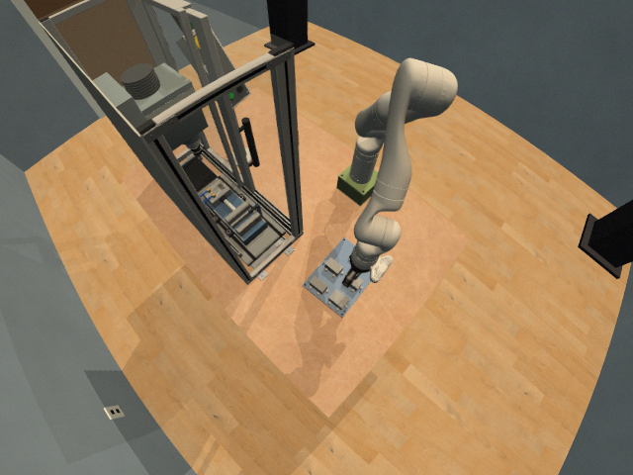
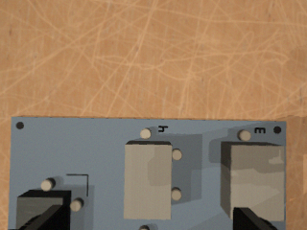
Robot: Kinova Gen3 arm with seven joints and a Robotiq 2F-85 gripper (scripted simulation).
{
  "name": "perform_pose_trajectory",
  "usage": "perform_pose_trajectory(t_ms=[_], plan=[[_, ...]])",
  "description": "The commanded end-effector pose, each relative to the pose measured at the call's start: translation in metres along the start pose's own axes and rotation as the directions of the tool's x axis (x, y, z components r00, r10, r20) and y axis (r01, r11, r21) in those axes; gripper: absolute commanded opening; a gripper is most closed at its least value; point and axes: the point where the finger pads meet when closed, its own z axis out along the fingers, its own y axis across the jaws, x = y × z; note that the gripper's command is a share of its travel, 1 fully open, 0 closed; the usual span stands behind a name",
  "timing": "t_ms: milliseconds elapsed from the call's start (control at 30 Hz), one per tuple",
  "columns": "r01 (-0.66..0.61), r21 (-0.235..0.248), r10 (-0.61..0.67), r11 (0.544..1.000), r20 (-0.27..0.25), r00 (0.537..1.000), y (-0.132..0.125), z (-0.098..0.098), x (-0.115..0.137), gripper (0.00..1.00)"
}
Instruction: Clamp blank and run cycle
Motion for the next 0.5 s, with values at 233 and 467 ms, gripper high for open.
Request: perform_pose_trajectory(t_ms=[233, 467], plan=[[-0.001, -0.004, 0.001, 1.000, -0.006, 1.000, -0.001, 0.022, 0.002, 1.00], [-0.002, -0.004, 0.002, 1.000, -0.007, 1.000, -0.001, 0.028, 0.003, 1.00]])
